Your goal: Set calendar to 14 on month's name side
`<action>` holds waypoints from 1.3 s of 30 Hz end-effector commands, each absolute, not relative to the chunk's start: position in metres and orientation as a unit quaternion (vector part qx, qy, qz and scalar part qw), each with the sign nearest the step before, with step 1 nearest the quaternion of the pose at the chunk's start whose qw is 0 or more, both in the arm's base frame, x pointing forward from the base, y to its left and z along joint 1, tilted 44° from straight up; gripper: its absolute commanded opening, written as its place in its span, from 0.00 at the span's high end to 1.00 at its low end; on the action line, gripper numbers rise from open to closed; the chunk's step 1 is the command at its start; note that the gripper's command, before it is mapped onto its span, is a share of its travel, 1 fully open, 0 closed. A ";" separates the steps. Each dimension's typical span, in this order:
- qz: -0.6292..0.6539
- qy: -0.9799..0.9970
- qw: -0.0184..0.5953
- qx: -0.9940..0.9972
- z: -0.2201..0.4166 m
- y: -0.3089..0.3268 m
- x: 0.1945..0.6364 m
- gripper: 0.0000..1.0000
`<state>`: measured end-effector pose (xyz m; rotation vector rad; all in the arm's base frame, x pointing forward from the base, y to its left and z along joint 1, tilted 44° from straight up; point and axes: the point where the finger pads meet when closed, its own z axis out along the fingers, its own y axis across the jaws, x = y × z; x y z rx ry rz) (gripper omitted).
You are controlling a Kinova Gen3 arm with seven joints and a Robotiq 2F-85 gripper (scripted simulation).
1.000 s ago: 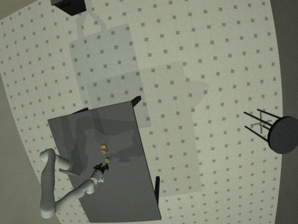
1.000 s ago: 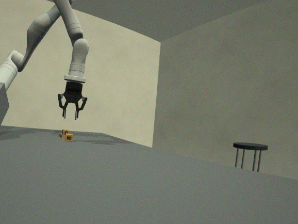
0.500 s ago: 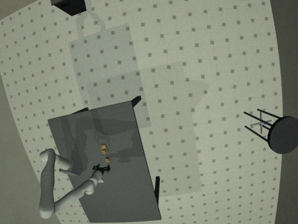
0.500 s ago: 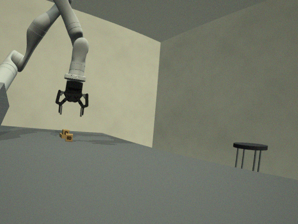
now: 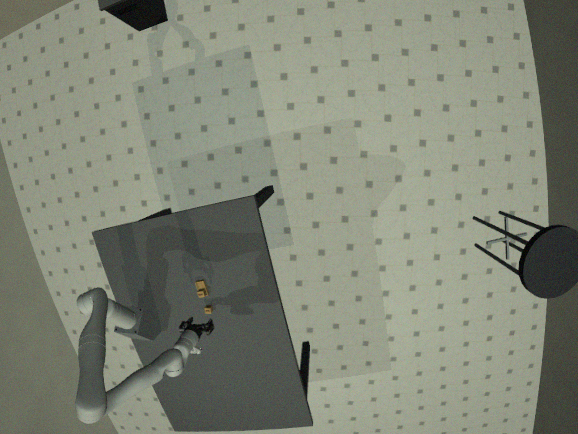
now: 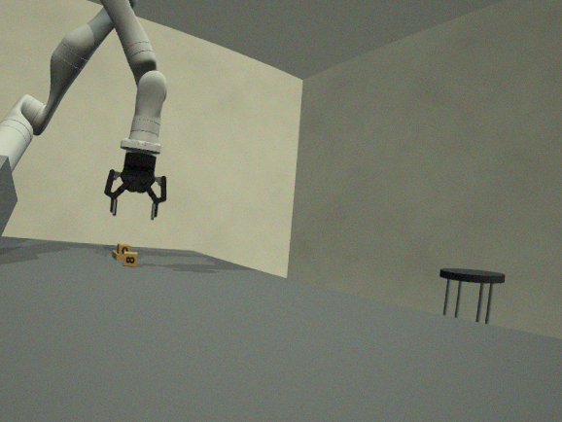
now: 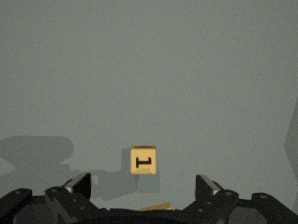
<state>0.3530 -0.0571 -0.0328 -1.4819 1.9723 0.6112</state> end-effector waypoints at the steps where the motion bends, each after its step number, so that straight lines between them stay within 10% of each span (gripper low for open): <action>1: 0.234 0.748 0.292 -0.548 -0.033 -0.057 0.353 0.00; 39: 0.368 0.922 0.059 0.102 -0.039 -0.053 0.355 0.00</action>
